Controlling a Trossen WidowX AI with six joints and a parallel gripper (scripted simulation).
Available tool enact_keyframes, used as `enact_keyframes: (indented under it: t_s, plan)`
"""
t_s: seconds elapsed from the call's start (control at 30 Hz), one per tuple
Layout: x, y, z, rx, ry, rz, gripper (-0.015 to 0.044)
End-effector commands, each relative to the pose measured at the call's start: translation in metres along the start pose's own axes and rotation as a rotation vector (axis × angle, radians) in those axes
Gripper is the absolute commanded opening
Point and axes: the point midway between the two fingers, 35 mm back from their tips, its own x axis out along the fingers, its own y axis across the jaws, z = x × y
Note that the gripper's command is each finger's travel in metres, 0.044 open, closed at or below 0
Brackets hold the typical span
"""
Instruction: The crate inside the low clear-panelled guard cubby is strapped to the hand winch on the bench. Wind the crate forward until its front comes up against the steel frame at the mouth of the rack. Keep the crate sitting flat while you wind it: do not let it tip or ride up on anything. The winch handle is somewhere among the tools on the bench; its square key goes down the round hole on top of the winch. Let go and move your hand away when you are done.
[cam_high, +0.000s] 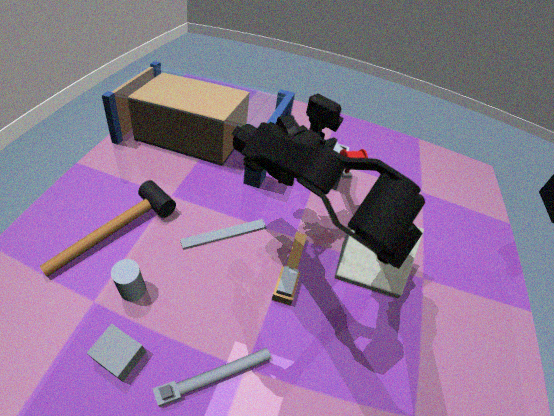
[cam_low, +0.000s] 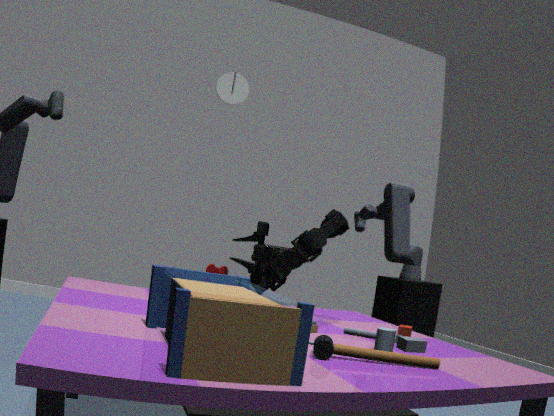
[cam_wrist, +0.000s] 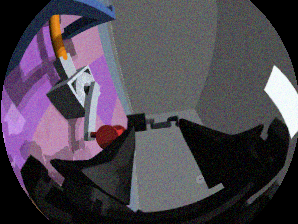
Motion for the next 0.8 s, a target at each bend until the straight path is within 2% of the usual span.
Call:
enact_keyframes:
  t_s: [0.0, 0.17, 0.37, 0.53, 0.6, 0.77]
  plan:
    - [0.011, 0.001, 0.001, 0.004, 0.07, 0.107, 0.0319]
    - [0.044, 0.002, 0.003, 0.068, 0.283, 0.514, 0.044]
    - [0.077, -0.007, 0.006, 0.245, 0.439, 1.029, 0.044]
    - [0.104, -0.028, 0.008, 0.471, 0.476, 1.44, 0.044]
    - [0.109, -0.033, 0.008, 0.508, 0.474, 1.495, 0.044]
    - [0.109, -0.033, 0.008, 0.508, 0.474, 1.495, 0.044]
